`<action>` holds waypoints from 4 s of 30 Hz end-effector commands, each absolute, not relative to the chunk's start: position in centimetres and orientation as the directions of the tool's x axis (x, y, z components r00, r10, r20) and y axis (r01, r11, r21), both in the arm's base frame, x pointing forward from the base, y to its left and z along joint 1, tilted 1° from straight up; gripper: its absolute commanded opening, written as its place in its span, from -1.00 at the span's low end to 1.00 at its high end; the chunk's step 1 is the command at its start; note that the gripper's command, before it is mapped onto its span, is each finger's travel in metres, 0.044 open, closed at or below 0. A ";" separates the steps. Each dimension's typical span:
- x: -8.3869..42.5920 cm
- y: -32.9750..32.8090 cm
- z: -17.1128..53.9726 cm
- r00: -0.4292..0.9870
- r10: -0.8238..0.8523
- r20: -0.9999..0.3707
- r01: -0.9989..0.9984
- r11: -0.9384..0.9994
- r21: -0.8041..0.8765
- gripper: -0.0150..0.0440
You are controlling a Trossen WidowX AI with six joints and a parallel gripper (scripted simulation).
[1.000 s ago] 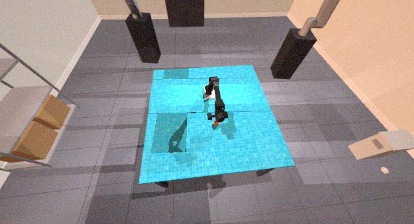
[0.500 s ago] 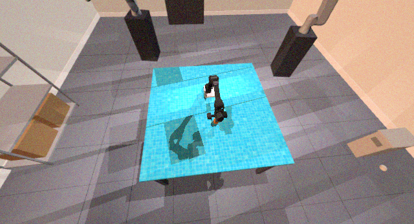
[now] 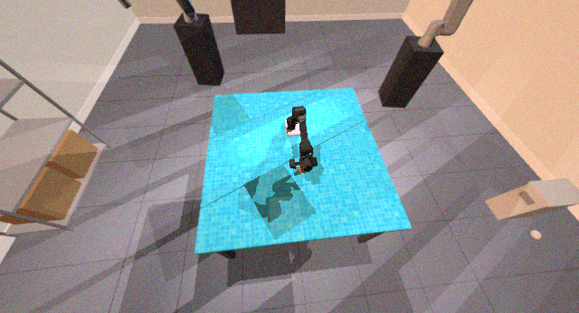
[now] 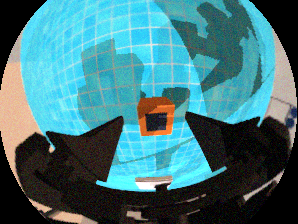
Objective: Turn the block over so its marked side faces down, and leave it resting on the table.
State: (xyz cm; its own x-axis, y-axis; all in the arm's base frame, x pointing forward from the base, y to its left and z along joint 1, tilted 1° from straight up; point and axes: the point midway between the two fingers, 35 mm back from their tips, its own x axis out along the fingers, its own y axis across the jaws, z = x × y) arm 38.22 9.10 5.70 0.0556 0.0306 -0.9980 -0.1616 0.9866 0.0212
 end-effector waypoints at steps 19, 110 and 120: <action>38.2 9.0 5.4 0.056 0.026 -0.998 -0.158 0.987 0.017 -0.20; 38.1 9.1 4.1 0.850 0.145 -0.506 -0.159 0.987 0.016 -0.49; 37.6 9.0 4.3 0.880 0.149 -0.451 -0.158 0.987 0.017 -0.49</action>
